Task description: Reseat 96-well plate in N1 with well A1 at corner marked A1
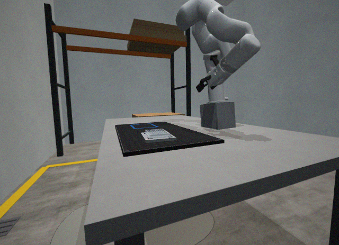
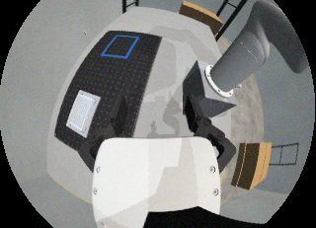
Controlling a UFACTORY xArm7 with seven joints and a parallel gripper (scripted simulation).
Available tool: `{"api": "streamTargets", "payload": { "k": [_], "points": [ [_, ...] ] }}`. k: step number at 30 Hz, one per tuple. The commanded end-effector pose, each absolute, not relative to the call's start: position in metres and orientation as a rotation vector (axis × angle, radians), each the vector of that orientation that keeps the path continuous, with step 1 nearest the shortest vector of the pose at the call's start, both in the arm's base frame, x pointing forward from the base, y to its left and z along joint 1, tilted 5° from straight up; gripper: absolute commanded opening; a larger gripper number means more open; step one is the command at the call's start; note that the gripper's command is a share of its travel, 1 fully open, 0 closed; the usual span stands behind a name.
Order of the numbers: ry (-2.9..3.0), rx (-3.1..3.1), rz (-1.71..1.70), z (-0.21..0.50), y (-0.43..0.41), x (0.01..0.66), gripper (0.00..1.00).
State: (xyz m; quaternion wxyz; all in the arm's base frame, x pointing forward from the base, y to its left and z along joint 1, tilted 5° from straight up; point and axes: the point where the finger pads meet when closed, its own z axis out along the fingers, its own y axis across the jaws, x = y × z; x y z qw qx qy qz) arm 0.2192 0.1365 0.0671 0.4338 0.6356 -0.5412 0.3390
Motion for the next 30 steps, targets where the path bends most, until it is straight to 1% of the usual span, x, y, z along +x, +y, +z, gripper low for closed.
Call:
{"api": "streamTargets", "payload": {
  "k": [1, 4, 7, 9, 17, 21, 30],
  "points": [
    [-1.397, 1.602, 0.720, 0.047, 0.139, 0.221, 1.00],
    [-1.397, 1.602, 0.720, 0.047, 0.139, 0.221, 1.00],
    [-1.447, 1.616, 0.616, 0.032, 0.141, 0.223, 1.00],
    [-1.447, 1.616, 0.616, 0.031, 0.142, 0.223, 1.00],
    [-1.560, 1.647, 0.425, 0.003, 0.149, 0.236, 1.00],
    [-1.560, 1.647, 0.425, 0.002, 0.149, 0.236, 1.00],
    [-1.692, 1.684, 0.264, -0.022, 0.157, 0.260, 1.00]
  ]
}}
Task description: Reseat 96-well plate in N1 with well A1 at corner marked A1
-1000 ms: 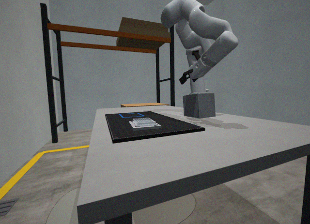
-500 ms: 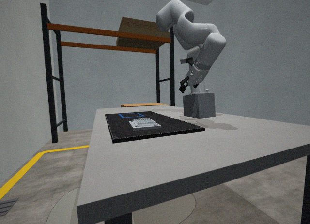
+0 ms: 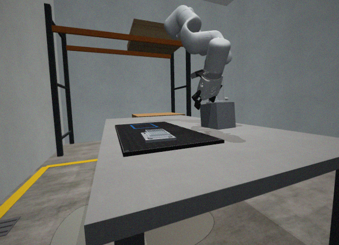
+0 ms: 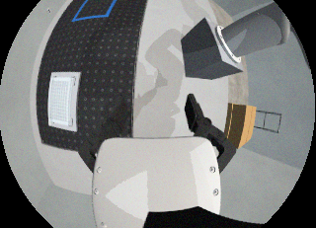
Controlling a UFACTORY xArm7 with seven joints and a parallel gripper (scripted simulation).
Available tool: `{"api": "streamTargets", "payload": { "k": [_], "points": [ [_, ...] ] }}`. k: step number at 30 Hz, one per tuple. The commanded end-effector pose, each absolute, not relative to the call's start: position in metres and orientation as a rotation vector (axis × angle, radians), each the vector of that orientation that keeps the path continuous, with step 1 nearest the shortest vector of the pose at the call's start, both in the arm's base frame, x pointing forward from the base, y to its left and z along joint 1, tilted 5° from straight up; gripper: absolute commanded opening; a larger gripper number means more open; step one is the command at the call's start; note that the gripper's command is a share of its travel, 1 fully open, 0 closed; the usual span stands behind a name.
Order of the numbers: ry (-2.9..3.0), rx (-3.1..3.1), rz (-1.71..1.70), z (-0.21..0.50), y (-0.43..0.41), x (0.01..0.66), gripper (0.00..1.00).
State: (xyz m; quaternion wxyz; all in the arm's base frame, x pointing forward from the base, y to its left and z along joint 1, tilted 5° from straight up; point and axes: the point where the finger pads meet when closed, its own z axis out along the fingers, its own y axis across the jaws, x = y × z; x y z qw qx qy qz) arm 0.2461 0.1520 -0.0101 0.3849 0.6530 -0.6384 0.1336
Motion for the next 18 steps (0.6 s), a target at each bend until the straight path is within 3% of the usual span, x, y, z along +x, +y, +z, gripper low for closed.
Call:
{"api": "streamTargets", "payload": {
  "k": [1, 18],
  "points": [
    [-1.692, 1.684, 0.264, -0.022, 0.157, 0.260, 1.00],
    [-1.918, 1.748, 0.093, -0.047, 0.162, 0.314, 1.00]
  ]
}}
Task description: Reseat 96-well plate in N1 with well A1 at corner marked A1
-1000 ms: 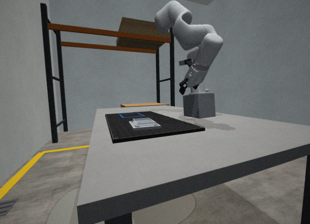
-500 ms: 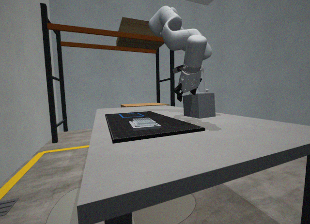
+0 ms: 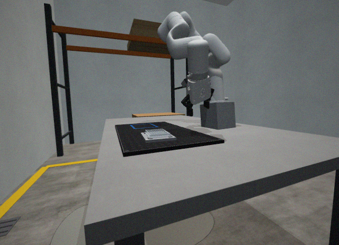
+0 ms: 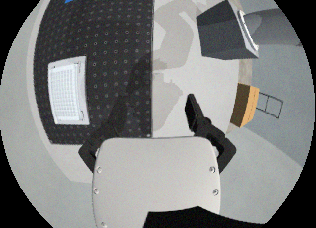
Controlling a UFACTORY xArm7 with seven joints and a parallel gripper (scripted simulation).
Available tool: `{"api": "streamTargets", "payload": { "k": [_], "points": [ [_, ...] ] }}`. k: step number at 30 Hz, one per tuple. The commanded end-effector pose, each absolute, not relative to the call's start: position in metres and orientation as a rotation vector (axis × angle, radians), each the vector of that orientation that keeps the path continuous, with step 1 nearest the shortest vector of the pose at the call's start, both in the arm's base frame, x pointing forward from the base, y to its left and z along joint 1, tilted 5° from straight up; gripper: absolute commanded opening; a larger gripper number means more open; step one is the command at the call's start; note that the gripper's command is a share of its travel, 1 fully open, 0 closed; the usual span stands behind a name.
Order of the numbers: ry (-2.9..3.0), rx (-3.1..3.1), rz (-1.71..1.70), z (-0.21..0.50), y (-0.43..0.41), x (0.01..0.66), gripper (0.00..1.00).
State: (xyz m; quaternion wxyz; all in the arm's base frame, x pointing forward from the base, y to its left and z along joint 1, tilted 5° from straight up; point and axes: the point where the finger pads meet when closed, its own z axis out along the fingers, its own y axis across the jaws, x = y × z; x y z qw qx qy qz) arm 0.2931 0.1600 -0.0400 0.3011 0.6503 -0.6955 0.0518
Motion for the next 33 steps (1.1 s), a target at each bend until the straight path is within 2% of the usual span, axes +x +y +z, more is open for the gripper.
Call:
{"api": "streamTargets", "payload": {
  "k": [1, 33],
  "points": [
    [-1.918, 1.748, 0.093, -0.047, 0.162, 0.316, 1.00],
    [-2.258, 1.848, 0.040, -0.051, 0.139, 0.422, 1.00]
  ]
}}
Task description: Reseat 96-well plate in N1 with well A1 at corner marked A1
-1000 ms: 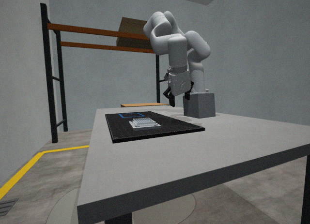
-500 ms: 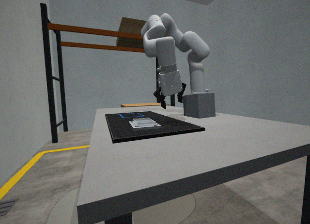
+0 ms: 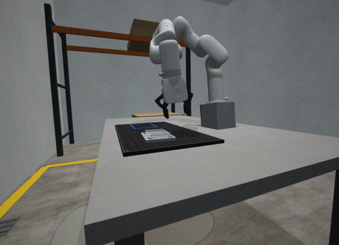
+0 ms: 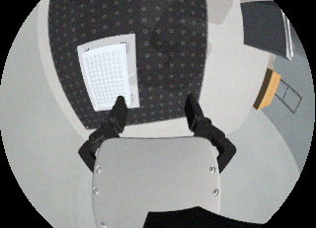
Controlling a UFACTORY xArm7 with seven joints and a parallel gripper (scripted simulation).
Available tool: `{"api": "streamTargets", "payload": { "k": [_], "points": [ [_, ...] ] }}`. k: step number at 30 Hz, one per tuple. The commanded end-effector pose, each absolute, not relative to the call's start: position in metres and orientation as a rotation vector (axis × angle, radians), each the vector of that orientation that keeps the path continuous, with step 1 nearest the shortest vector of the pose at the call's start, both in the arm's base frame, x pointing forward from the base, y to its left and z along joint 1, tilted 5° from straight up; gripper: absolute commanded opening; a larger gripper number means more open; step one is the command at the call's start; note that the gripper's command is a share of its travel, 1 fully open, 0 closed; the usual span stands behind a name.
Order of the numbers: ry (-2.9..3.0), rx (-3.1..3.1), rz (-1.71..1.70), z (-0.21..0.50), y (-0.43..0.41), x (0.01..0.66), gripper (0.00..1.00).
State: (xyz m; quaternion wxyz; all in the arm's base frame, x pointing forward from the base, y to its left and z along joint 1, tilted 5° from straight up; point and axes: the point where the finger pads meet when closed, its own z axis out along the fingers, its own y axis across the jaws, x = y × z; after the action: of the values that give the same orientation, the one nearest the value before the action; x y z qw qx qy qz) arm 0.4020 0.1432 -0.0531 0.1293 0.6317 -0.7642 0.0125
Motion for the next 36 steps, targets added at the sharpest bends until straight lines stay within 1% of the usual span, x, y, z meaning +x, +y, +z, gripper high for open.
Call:
{"api": "streamTargets", "payload": {
  "k": [1, 17, 36],
  "points": [
    [-2.258, 1.848, 0.040, -0.051, 0.139, 0.422, 1.00],
    [-2.430, 1.897, 0.110, -0.038, 0.109, 0.482, 1.00],
    [-2.430, 1.897, 0.110, -0.041, 0.109, 0.482, 1.00]
  ]
}}
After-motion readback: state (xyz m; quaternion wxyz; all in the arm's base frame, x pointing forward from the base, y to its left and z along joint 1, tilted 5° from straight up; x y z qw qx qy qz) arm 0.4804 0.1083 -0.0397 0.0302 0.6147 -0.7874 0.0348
